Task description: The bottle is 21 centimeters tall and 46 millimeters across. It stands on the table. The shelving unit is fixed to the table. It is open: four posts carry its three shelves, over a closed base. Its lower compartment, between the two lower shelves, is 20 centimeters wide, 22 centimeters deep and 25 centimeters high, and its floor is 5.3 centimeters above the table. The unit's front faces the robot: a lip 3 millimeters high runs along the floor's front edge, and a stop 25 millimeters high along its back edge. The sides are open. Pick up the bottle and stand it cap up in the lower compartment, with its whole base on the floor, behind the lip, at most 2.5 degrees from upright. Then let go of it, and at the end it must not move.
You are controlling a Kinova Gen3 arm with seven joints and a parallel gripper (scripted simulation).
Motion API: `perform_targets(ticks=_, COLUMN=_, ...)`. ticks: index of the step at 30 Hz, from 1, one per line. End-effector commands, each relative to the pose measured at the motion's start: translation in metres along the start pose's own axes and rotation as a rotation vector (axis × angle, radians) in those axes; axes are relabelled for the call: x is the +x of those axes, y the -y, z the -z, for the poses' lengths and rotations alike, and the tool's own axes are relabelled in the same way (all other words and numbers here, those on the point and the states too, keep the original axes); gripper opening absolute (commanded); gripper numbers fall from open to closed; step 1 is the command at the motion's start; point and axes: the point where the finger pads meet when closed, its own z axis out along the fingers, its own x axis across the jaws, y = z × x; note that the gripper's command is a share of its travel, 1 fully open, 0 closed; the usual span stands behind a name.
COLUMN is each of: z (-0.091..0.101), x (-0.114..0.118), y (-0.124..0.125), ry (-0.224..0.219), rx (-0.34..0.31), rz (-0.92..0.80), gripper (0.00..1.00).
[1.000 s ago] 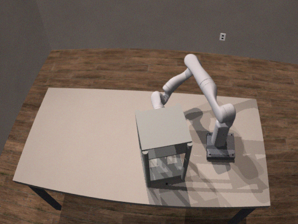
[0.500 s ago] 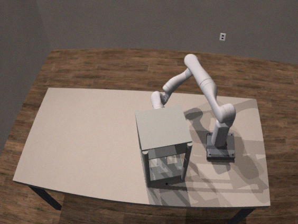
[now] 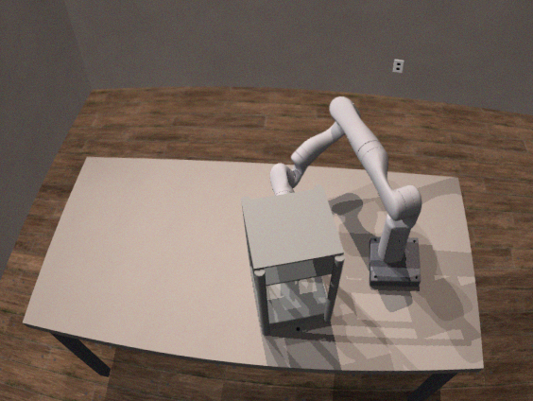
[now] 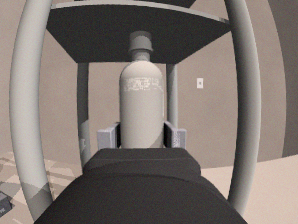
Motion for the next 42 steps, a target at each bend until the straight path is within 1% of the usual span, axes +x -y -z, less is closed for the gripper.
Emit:
perform_targets(ticks=1, z=0.0, x=0.0, y=0.001, ry=0.0, rx=0.0, rz=0.001, gripper=0.0)
perform_targets(ticks=25, z=0.0, x=0.0, y=0.0, ry=0.0, rx=0.0, rz=0.001, gripper=0.0)
perform_targets(ticks=36, z=0.0, x=0.0, y=-0.02, ry=0.0, rx=0.0, rz=0.001, gripper=0.0)
perform_targets(ticks=42, z=0.0, x=0.0, y=-0.021, ry=0.0, rx=0.0, rz=0.001, gripper=0.0)
